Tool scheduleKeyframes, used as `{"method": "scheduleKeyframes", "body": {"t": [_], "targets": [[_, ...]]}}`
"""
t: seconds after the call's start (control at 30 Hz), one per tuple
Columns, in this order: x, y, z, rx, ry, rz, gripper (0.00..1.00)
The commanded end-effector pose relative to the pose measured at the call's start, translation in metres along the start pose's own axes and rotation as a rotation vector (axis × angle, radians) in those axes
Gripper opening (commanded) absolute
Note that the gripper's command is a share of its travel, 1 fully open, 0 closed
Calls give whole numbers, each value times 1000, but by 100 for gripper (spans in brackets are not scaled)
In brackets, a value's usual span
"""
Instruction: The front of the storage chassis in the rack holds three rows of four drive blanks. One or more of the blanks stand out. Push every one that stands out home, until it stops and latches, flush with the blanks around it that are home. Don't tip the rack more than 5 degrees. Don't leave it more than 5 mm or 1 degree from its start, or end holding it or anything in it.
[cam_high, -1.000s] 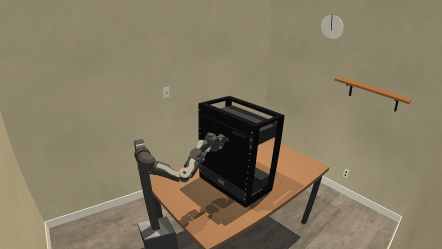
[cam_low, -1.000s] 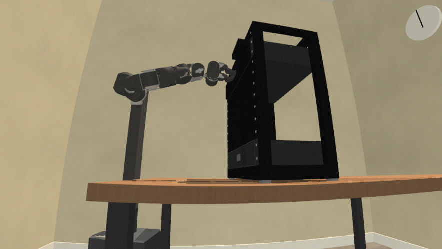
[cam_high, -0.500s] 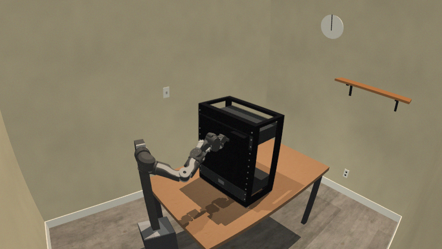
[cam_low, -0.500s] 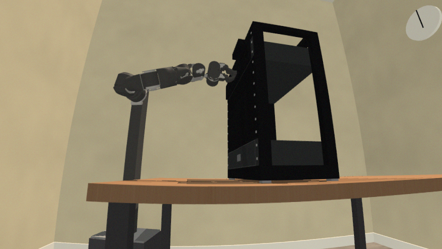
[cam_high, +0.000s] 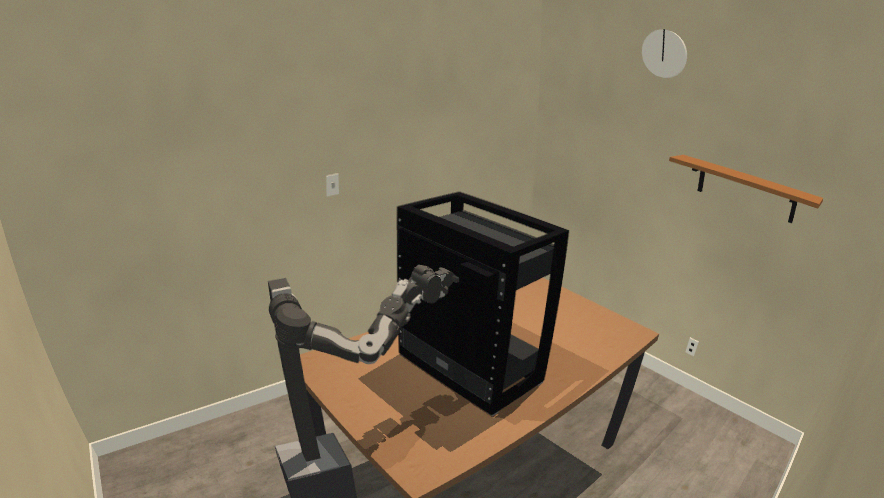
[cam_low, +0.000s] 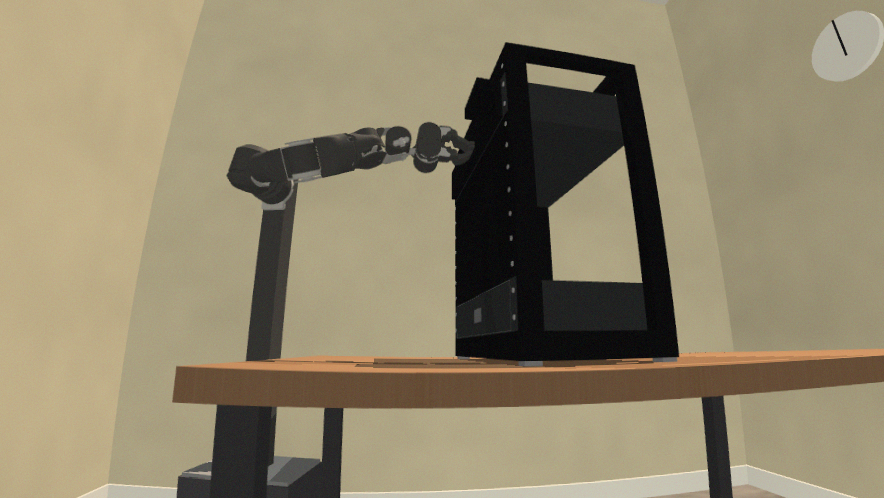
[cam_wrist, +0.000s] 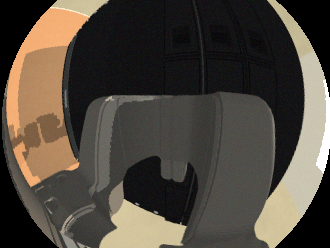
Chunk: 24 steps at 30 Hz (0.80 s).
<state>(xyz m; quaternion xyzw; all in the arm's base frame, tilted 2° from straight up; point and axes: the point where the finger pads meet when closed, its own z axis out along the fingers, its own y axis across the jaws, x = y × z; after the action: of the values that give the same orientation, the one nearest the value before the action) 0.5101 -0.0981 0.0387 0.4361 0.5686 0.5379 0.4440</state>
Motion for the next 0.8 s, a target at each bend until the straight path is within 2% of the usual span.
{"method": "scheduleKeyframes", "body": {"t": [0.0,0.77], "targets": [[0,6,0,-18,2,-2,0],[1,6,4,-18,3,-2,0]]}}
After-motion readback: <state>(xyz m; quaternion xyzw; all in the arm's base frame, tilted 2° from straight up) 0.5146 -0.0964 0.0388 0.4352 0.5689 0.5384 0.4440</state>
